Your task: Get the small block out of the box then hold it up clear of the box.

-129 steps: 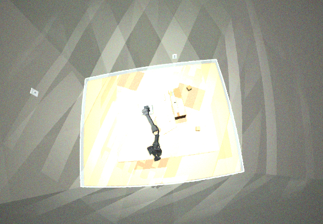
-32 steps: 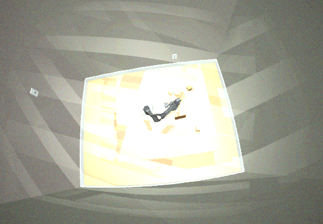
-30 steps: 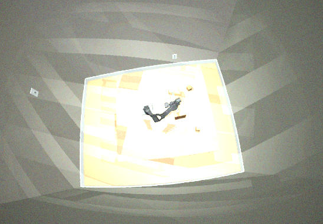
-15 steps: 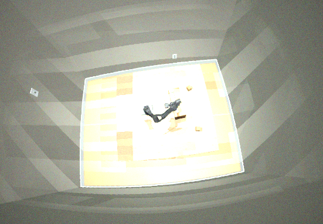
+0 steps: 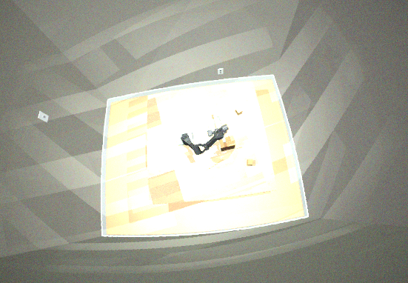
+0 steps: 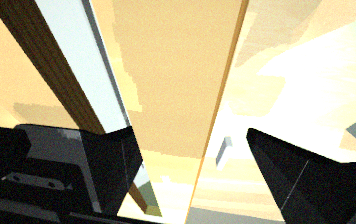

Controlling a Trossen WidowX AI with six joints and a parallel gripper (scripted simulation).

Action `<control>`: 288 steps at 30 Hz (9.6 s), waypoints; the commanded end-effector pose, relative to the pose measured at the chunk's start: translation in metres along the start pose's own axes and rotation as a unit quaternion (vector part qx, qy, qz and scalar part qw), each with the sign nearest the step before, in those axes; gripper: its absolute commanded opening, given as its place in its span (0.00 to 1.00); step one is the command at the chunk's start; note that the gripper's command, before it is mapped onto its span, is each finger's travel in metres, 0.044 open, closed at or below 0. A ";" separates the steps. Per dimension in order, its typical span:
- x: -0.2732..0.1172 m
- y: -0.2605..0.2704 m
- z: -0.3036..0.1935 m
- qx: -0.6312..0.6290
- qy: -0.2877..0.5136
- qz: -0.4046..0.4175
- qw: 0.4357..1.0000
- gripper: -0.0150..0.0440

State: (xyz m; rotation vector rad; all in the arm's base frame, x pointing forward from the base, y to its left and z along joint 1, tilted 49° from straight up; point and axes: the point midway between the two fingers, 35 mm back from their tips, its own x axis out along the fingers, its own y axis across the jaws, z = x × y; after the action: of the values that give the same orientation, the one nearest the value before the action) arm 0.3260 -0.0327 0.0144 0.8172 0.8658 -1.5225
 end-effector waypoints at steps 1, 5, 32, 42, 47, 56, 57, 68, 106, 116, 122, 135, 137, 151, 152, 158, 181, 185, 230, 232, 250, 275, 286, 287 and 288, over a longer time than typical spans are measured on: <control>0.005 0.000 -0.013 -0.001 0.001 -0.001 1.000 0.93; 0.008 0.000 -0.022 -0.001 0.002 -0.001 1.000 0.93; 0.032 -0.001 -0.090 -0.001 0.003 0.000 1.000 0.93; 0.041 -0.001 -0.115 -0.001 0.004 0.000 1.000 0.93; 0.043 -0.001 -0.122 -0.001 0.004 0.000 1.000 0.93; -0.010 -0.002 -0.140 -0.005 0.002 -0.003 1.000 0.93; -0.017 -0.003 -0.142 -0.005 0.001 -0.003 1.000 0.93; -0.016 -0.005 -0.148 -0.143 -0.001 0.014 0.990 0.74; -0.012 -0.034 -0.184 -0.972 -0.128 -0.140 -0.141 0.74; -0.013 -0.040 -0.190 -0.871 -0.099 -0.204 -0.436 0.74; -0.013 -0.043 -0.194 -0.768 -0.068 -0.237 -0.591 0.74; -0.014 -0.045 -0.196 -0.656 -0.032 -0.260 -0.708 0.74; -0.014 -0.045 -0.196 -0.656 -0.032 -0.260 -0.708 0.74; 0.067 -0.043 -0.170 -0.656 -0.032 -0.261 -0.707 0.74; 0.073 -0.044 -0.166 -0.656 -0.032 -0.261 -0.707 0.74; 0.075 -0.045 -0.165 -0.656 -0.032 -0.261 -0.707 0.74; 0.107 -0.043 -0.155 -0.656 -0.032 -0.261 -0.707 0.74; 0.113 -0.043 -0.153 -0.657 -0.031 -0.261 -0.707 0.74; 0.070 -0.045 -0.167 -0.654 -0.033 -0.259 -0.710 0.25; 0.062 -0.047 -0.168 -0.643 -0.036 -0.255 -0.721 0.25; -0.016 -0.080 -0.169 -0.523 -0.065 -0.226 -0.820 0.25; -0.033 -0.091 -0.167 -0.489 -0.073 -0.219 -0.841 0.25; -0.033 -0.091 -0.167 -0.489 -0.073 -0.219 -0.841 0.25; -0.033 -0.091 -0.167 -0.489 -0.073 -0.219 -0.841 0.25; -0.033 -0.091 -0.167 -0.489 -0.073 -0.219 -0.841 0.25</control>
State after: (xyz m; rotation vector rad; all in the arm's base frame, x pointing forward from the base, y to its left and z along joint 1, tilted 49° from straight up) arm 0.2452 0.1358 -0.0306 1.7514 -0.1106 -1.4375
